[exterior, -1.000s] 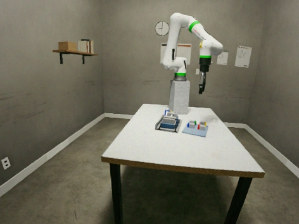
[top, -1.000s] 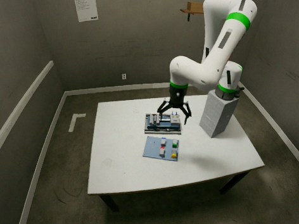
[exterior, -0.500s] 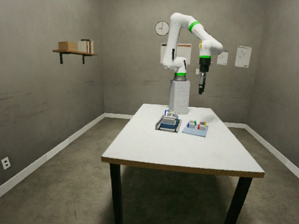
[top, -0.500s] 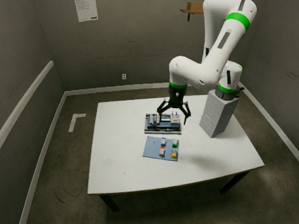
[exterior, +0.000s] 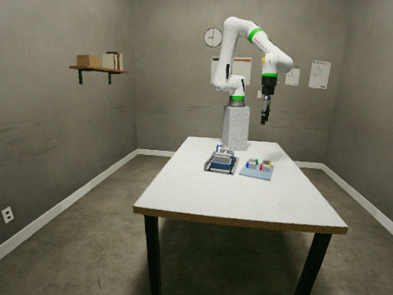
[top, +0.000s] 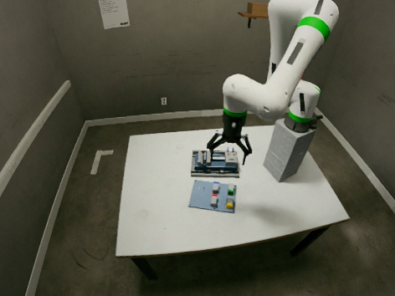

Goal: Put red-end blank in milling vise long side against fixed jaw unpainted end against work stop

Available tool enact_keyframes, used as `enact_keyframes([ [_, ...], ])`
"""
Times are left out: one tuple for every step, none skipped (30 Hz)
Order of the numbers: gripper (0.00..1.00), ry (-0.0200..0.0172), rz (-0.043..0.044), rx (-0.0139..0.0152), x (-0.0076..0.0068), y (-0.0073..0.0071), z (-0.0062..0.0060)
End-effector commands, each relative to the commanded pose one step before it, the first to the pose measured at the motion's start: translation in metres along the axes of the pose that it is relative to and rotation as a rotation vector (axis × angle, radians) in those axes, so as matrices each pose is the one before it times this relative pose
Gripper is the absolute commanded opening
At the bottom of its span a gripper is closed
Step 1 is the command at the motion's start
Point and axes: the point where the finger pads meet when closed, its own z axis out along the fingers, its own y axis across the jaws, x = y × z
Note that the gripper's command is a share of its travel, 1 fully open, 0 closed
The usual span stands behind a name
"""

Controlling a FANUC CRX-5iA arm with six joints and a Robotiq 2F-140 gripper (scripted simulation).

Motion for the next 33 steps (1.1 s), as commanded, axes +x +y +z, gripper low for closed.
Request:
enact_keyframes([
  [1.00, -0.00099, -0.00023, 0.00129, -0.00034, -0.00077, -0.00055],
  [1.00, 0.00000, 0.00000, 0.00000, 0.00004, -0.00008, 0.00004],
  [1.00, 0.00000, 0.00000, 0.00000, 0.00004, -0.00008, 0.00004],
  [1.00, 0.00000, 0.00000, 0.00000, 0.00004, -0.00008, 0.00004],
  [1.00, 0.00000, 0.00000, 0.00000, 0.00004, -0.00008, 0.00004],
  [1.00, 0.00000, 0.00000, 0.00000, 0.00004, -0.00008, 0.00004],
  [1.00, 0.00000, 0.00000, 0.00000, 0.00004, -0.00008, 0.00004],
  [1.00, 0.00000, 0.00000, 0.00000, 0.00004, -0.00008, 0.00004],
  [1.00, 0.00000, 0.00000, 0.00000, 0.00004, -0.00008, 0.00004],
  [1.00, 0.00000, 0.00000, 0.00000, 0.00000, 0.00000, 0.00000],
  [1.00, 0.00000, 0.00000, 0.00000, 0.00000, 0.00000, 0.00000],
  [1.00, 0.00001, 0.00000, 0.00000, 0.00004, -0.00008, 0.00004],
  [1.00, 0.00000, 0.00000, 0.00000, 0.00005, -0.00011, 0.00006],
  [1.00, 0.00000, 0.00000, 0.00000, 0.00005, -0.00011, 0.00006],
  [1.00, 0.00000, 0.00000, 0.00000, 0.00005, -0.00011, 0.00006],
  [1.00, 0.00000, 0.00000, 0.00000, 0.00005, -0.00011, 0.00006],
  [1.00, 0.00000, 0.00000, 0.00000, 0.00005, -0.00011, 0.00006],
  [1.00, 0.00000, 0.00000, 0.00000, 0.00005, -0.00011, 0.00006],
  [1.00, 0.00000, 0.00000, 0.00000, 0.00005, -0.00011, 0.00006],
  [1.00, 0.00000, 0.00000, 0.00000, 0.00005, -0.00011, 0.00006],
  [1.00, 0.00000, 0.00000, 0.00000, 0.00005, -0.00011, 0.00006],
  [1.00, 0.00000, 0.00000, 0.00000, 0.00005, -0.00011, 0.00006],
  [1.00, 0.00000, 0.00000, 0.00000, 0.00005, -0.00011, 0.00006],
  [1.00, 0.00000, 0.00000, 0.00000, 0.00005, -0.00011, 0.00006],
  [1.00, 0.00000, 0.00000, 0.00000, 0.00005, -0.00011, 0.00006],
  [1.00, 0.00000, 0.00000, 0.00000, 0.00005, -0.00011, 0.00006],
  [1.00, 0.00000, 0.00000, 0.00000, 0.00000, 0.00000, 0.00000],
  [1.00, 0.00000, 0.00000, 0.00000, 0.00000, 0.00000, 0.00000],
  [1.00, 0.00001, 0.00001, 0.00000, -0.00402, 0.00000, -0.00004],
  [1.00, 0.00000, 0.00000, 0.00000, -0.00400, -0.00004, -0.00002],
  [1.00, 0.00000, 0.00000, 0.00000, -0.00400, -0.00004, -0.00002],
  [1.00, 0.00000, 0.00000, 0.00000, -0.00400, -0.00004, -0.00002],
  [1.00, 0.00000, 0.00000, 0.00000, -0.00400, -0.00004, -0.00002],
])
